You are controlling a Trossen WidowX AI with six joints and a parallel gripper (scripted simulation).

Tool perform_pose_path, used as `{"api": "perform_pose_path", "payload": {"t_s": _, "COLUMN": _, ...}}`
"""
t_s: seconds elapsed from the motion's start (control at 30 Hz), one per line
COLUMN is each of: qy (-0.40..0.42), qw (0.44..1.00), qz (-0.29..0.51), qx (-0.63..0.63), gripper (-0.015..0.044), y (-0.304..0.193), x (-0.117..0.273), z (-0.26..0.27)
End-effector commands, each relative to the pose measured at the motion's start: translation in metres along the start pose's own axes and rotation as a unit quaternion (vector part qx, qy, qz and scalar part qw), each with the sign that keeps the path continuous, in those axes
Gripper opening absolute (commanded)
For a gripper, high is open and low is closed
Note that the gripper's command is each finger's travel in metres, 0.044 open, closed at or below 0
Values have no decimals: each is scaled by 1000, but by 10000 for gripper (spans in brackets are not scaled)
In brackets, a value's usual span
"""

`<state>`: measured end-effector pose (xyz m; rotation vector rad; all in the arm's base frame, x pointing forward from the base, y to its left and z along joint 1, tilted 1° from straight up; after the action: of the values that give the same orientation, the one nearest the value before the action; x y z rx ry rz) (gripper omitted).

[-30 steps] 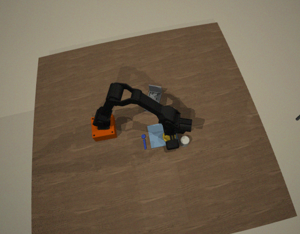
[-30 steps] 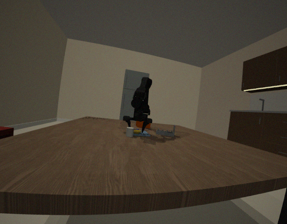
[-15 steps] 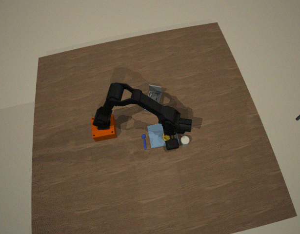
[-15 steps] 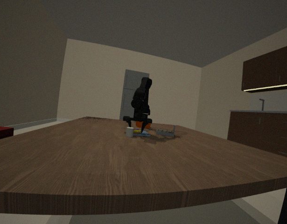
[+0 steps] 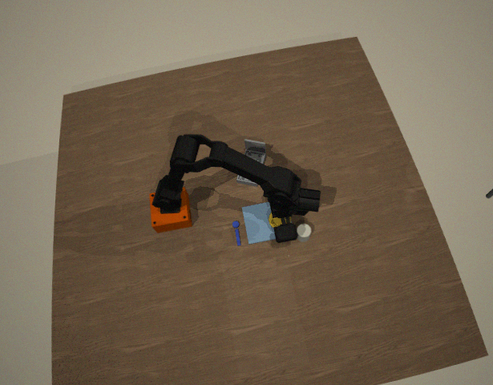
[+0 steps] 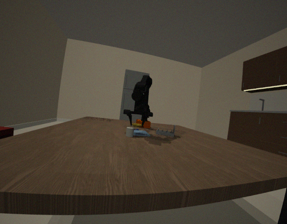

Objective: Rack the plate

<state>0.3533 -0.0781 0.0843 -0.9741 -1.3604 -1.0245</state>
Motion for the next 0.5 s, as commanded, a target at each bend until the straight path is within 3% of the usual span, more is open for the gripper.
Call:
{"api": "perform_pose_path", "payload": {"t_s": 0.0, "qy": -7, "qw": 1000, "qz": -8, "qx": -1, "gripper": 0, "y": 4, "x": 29, "z": -3}}
{"api": "perform_pose_path", "payload": {"t_s": 0.47, "qy": -7, "qw": 1000, "qz": -8, "qx": -1, "gripper": 0, "y": 4, "x": 93, "z": -2}}
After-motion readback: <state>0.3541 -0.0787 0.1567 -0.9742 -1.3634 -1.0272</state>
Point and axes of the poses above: the point midway between the two fingers, 35 mm back from their tips, its own x axis back along the fingers, its own z axis across the jaws, y = z × x, the point moved 4 cm from there along x, back along the fingers, and after that the axes turned 9 degrees about x, right-handed, at the moved point
